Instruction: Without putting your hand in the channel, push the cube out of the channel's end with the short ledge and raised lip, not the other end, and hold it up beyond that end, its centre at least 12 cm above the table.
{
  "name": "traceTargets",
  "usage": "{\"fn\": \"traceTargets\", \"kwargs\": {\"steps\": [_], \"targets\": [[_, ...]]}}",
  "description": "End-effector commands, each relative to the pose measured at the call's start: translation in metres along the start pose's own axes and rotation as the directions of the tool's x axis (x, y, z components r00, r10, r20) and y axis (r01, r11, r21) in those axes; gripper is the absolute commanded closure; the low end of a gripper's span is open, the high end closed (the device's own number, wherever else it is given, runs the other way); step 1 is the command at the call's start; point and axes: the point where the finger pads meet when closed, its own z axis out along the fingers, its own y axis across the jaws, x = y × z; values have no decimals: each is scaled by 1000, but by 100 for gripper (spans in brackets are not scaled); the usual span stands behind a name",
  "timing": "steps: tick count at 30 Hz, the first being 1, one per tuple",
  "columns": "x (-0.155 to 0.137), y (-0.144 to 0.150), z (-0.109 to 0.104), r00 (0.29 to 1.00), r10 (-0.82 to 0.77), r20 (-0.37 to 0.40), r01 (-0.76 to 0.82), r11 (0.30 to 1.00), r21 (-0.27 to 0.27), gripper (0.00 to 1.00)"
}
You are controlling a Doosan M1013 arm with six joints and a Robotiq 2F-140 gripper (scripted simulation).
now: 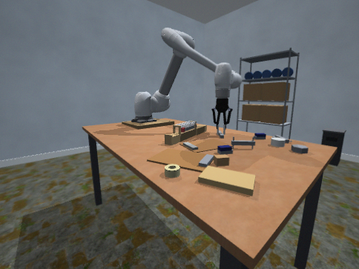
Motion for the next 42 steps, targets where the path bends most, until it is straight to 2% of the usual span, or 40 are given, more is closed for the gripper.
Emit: {"fn": "traceTargets", "kwargs": {"steps": [1, 14, 15, 42], "targets": [[-2, 2, 5, 1000, -5, 4, 5, 1000, -1, 77], [-2, 2, 5, 1000, -5, 4, 5, 1000, -1, 77], [-2, 2, 5, 1000, -5, 4, 5, 1000, -1, 100], [-2, 2, 5, 1000, -5, 4, 5, 1000, -1, 100]]}}
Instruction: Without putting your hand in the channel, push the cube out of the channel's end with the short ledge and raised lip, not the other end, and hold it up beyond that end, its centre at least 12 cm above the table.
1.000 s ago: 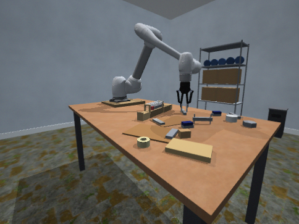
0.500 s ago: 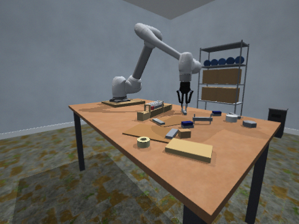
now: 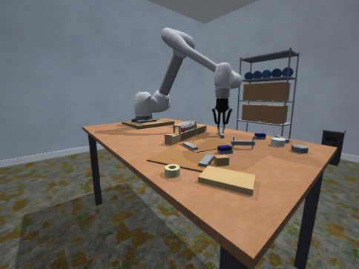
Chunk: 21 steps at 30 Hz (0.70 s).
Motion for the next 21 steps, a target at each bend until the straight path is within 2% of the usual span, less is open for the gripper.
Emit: {"fn": "traceTargets", "kwargs": {"steps": [1, 7, 10, 13, 19, 21], "targets": [[-2, 2, 5, 1000, -5, 4, 5, 1000, -1, 100], [-2, 2, 4, 1000, -5, 4, 5, 1000, -1, 100], [-2, 2, -3, 1000, -5, 4, 5, 1000, -1, 100], [-2, 2, -27, 1000, -5, 4, 5, 1000, -1, 100], [-2, 2, -93, 1000, -5, 4, 5, 1000, -1, 100], [-2, 2, -93, 1000, -5, 4, 5, 1000, -1, 100]]}}
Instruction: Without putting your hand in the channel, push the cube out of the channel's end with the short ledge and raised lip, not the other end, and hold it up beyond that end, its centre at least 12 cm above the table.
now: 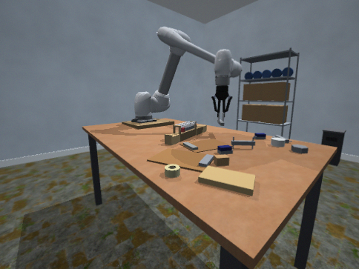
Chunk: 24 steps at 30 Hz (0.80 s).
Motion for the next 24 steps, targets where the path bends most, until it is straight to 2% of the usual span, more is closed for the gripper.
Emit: {"fn": "traceTargets", "kwargs": {"steps": [1, 4, 24], "targets": [[-1, -2, -22, 1000, -6, 3, 6, 1000, 1, 100], [-1, -2, -31, 1000, -6, 3, 6, 1000, 1, 100], [-1, -2, -31, 1000, -6, 3, 6, 1000, 1, 100]]}}
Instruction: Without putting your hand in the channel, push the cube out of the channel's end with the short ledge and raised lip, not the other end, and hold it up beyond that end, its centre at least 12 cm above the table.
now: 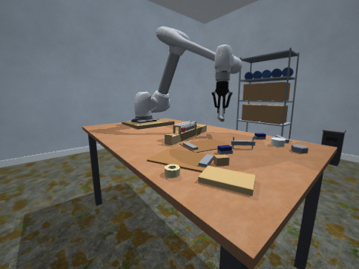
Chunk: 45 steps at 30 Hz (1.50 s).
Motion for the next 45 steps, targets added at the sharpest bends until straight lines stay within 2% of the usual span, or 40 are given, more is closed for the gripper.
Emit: {"fn": "traceTargets", "kwargs": {"steps": [1, 16, 17, 19, 20, 22, 25, 29, 35, 45], "targets": [[-1, -3, -5, 1000, -7, 1, 7, 1000, 5, 100], [-2, -2, -5, 1000, -3, 1, 3, 1000, 5, 100], [-7, 4, -6, 1000, 21, 1, -21, 1000, 5, 100], [-39, 34, -8, 989, 145, 1, -145, 989, 4, 100], [-61, 56, -8, 973, 231, 2, -231, 973, 4, 100], [-87, 86, -6, 923, 385, 3, -385, 923, 4, 100], [-120, 122, -4, 890, 456, 3, -456, 890, 4, 100], [-120, 122, -2, 890, 456, 3, -456, 890, 4, 100], [-121, 121, 30, 890, 456, 3, -456, 890, 4, 100], [-121, 121, 37, 890, 456, 3, -456, 890, 4, 100]]}}
